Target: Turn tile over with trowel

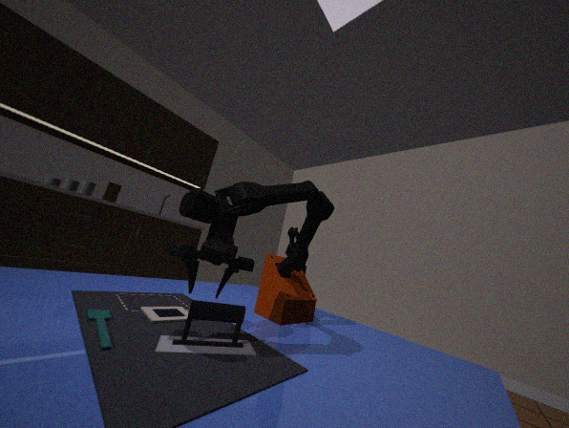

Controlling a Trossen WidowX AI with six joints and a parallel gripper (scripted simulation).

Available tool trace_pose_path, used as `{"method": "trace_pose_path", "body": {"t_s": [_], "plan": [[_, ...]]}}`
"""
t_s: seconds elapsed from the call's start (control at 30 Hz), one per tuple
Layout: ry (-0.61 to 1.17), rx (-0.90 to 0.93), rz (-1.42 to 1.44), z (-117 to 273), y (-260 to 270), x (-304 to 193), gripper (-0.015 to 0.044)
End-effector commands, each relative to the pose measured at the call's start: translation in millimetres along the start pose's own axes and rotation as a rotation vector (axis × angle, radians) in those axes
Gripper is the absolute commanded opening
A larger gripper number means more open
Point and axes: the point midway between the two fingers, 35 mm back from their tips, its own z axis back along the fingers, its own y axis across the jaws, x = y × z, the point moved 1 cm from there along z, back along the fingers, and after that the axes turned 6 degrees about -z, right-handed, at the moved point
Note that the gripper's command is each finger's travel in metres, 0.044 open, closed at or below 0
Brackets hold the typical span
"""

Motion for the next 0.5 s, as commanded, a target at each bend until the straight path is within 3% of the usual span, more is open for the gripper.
{"method": "trace_pose_path", "body": {"t_s": [0.0, 0.47], "plan": [[0.006, 0.005, -0.127, -1, 4, -3, 0.027], [0.01, 0.004, -0.614, 3, 18, -6, 0.027]]}}
